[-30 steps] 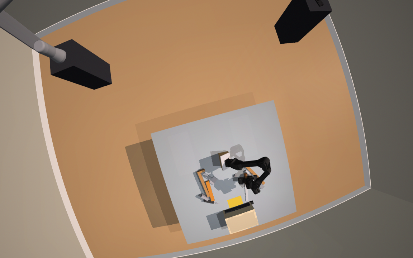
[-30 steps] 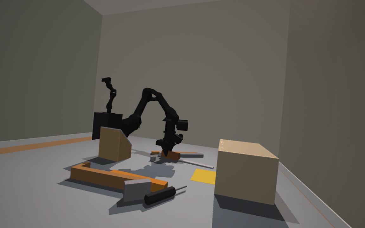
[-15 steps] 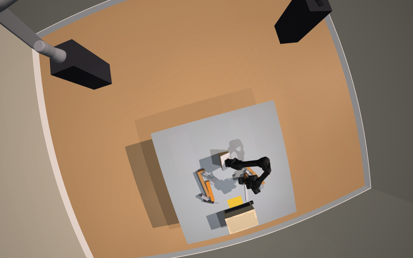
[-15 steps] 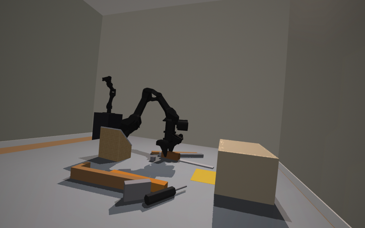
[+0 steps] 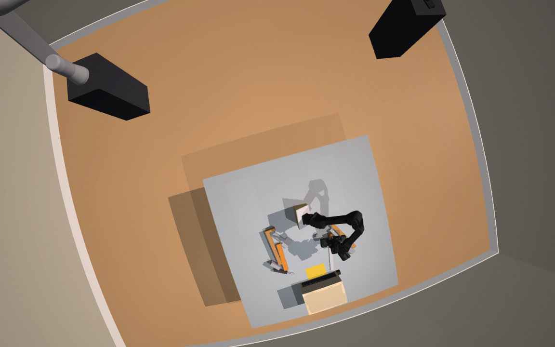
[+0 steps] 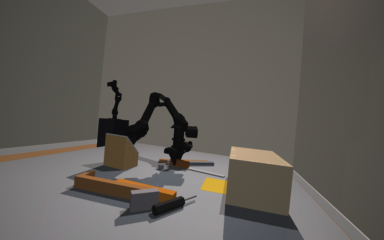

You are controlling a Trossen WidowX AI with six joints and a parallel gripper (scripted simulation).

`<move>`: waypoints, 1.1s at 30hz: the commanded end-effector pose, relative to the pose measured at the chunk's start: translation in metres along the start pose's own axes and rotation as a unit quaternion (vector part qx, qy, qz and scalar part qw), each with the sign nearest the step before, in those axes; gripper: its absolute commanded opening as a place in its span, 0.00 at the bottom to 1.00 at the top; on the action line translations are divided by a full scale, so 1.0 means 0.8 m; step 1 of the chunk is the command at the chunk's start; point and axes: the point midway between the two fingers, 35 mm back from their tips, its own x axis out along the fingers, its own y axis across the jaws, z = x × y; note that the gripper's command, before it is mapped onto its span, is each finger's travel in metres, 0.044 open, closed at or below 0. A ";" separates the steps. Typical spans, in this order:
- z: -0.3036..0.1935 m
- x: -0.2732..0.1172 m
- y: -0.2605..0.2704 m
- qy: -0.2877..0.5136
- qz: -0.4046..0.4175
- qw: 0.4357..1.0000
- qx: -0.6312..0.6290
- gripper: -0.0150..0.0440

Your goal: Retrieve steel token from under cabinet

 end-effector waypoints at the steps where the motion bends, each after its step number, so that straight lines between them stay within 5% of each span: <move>1: 0.000 0.000 0.000 0.000 0.000 1.000 -0.001 0.51; 8: 0.000 0.000 0.000 0.000 0.000 1.000 -0.001 0.43; 12: 0.000 0.000 0.000 0.000 0.000 1.000 -0.001 0.25; 33: 0.025 0.000 -0.002 0.000 -0.002 1.000 0.015 0.25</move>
